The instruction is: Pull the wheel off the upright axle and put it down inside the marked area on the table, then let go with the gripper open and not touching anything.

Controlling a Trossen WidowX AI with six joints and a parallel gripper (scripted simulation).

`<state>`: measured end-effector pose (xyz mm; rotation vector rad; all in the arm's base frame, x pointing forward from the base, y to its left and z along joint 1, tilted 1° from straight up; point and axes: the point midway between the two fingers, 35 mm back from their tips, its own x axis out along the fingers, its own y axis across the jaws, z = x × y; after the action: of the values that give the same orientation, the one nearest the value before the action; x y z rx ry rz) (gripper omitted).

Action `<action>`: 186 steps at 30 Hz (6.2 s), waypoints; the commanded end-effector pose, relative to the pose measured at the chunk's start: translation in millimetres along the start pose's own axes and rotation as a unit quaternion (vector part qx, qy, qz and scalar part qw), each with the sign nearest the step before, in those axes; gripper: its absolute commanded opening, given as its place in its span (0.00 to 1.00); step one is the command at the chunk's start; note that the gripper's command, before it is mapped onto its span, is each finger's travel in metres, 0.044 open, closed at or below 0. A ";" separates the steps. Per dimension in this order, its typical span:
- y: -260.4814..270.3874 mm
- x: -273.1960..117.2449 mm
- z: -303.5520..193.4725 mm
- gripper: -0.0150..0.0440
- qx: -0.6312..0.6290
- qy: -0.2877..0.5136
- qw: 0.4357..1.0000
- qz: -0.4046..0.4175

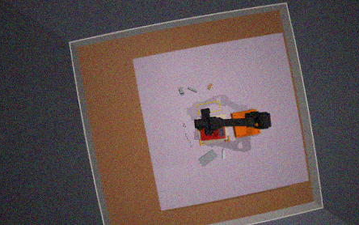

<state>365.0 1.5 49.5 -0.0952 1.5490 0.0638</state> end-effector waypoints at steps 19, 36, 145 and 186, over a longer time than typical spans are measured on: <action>0.2 -8.8 1.4 0.25 -0.001 -0.003 1.000 0.000; 0.2 -14.4 1.4 0.25 -0.001 -0.004 1.000 0.000; -94.3 -71.3 -59.6 0.25 -0.003 -0.004 1.000 -0.006; -95.7 30.3 -59.4 0.70 0.000 -0.001 1.000 -0.004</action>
<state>315.8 -100.1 19.5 -0.1015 1.5484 0.0579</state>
